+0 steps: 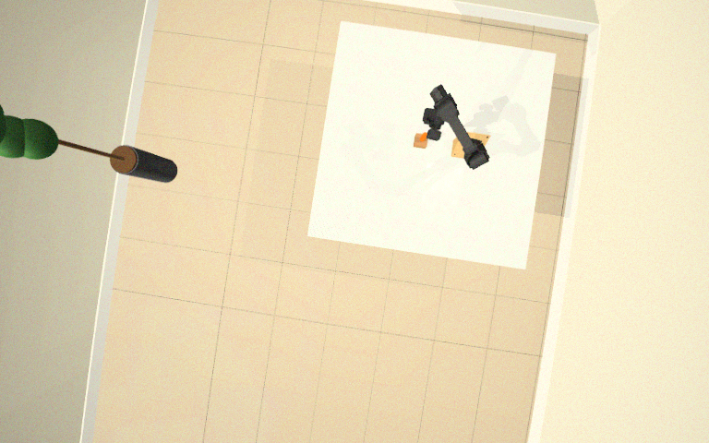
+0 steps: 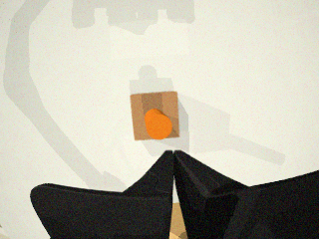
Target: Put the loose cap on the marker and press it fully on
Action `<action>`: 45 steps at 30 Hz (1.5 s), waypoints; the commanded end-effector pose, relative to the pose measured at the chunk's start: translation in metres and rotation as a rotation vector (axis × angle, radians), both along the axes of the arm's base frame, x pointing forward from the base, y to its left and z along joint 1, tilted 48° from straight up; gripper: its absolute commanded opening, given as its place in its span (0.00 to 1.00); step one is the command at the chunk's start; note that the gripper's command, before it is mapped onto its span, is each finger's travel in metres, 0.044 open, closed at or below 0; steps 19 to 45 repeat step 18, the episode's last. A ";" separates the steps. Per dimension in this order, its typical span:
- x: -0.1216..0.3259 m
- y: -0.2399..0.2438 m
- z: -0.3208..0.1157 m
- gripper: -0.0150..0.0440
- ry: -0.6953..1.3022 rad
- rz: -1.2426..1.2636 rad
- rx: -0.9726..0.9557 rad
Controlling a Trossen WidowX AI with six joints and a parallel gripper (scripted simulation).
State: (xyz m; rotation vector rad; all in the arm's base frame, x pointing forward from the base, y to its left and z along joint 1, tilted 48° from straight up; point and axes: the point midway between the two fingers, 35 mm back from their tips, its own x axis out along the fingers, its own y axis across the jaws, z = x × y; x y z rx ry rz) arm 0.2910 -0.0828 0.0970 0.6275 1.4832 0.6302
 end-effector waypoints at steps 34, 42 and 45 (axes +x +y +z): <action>-0.002 0.001 0.002 1.00 0.015 0.016 0.003; -0.002 0.001 0.002 1.00 0.015 0.016 0.003; -0.002 0.001 0.002 1.00 0.015 0.016 0.003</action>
